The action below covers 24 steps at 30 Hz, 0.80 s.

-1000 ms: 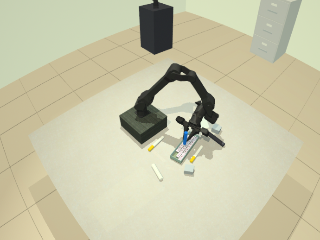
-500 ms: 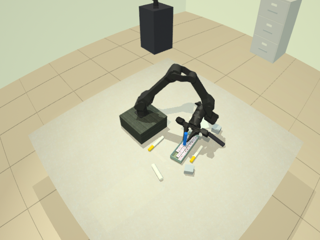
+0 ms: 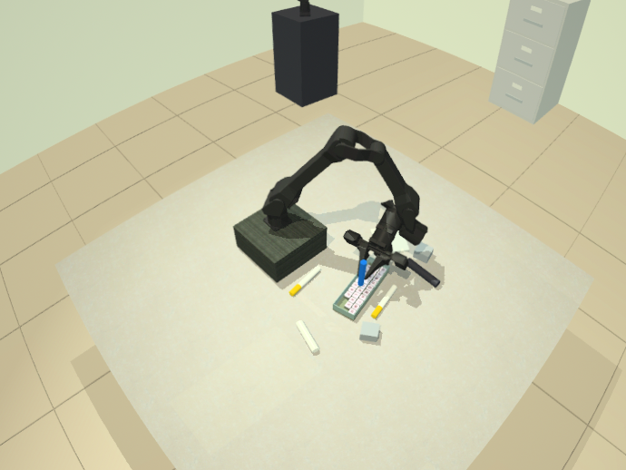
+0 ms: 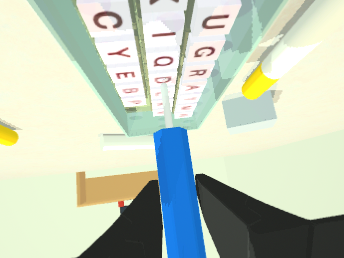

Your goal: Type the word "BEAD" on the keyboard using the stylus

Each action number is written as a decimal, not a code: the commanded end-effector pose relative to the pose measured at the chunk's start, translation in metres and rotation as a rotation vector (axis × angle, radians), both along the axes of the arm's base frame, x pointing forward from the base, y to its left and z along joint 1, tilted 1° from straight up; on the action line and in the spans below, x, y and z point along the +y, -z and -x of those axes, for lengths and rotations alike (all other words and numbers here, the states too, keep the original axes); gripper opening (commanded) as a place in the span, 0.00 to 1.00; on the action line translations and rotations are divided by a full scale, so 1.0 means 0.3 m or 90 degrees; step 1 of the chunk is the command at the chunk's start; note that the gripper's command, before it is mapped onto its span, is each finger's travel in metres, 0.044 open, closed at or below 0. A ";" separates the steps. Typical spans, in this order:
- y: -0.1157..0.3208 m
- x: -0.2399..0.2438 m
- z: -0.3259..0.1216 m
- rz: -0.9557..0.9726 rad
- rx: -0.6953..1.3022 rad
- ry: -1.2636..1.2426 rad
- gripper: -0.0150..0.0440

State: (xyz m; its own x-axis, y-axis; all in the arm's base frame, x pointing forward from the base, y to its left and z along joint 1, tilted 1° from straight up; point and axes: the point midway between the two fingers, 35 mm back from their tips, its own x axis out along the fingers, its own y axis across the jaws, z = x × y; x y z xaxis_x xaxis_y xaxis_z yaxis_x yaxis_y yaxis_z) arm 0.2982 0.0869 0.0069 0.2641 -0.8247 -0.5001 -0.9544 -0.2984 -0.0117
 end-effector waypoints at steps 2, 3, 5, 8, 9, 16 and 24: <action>0.012 0.000 0.002 -0.002 -0.001 0.003 0.39; 0.013 0.000 0.002 -0.002 -0.001 0.003 0.39; 0.016 0.000 0.002 -0.002 -0.001 0.003 0.39; 0.020 0.000 0.002 -0.002 -0.001 0.003 0.39; 0.021 0.000 0.002 -0.002 -0.001 0.003 0.39; 0.018 0.000 0.002 -0.002 -0.001 0.003 0.39; 0.000 0.000 0.003 -0.002 -0.001 0.003 0.39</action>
